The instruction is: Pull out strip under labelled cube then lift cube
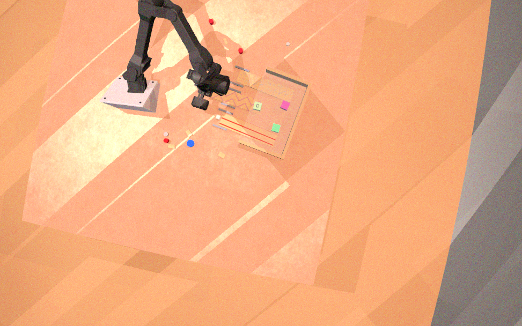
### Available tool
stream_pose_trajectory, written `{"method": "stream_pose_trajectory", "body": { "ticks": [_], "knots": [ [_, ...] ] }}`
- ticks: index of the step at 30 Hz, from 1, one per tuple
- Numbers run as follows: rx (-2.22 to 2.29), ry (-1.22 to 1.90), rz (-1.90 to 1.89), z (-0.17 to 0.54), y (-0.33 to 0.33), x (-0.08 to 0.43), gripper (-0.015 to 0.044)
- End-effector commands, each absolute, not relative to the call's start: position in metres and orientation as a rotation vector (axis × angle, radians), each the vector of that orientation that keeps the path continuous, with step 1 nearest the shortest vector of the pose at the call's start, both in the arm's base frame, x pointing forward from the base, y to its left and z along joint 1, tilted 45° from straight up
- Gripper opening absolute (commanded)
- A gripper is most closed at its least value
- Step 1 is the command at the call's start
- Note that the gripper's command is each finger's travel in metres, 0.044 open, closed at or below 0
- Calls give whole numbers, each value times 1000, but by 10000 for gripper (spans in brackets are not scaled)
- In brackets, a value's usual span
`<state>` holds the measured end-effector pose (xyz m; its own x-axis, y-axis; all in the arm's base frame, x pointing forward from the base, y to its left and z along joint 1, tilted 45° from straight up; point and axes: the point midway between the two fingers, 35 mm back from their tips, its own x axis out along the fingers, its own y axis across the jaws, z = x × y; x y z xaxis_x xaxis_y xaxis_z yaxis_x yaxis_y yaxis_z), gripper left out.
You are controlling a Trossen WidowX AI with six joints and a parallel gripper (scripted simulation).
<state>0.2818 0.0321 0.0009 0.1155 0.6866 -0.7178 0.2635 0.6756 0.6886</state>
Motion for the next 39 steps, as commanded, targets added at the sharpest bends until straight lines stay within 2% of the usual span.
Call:
{"method": "stream_pose_trajectory", "body": {
  "ticks": [1, 39],
  "knots": [
    [850, 1493, 371, -2, 38, 269, 0],
    [852, 1496, 371, 6, 54, 214, 0]
  ]
}}
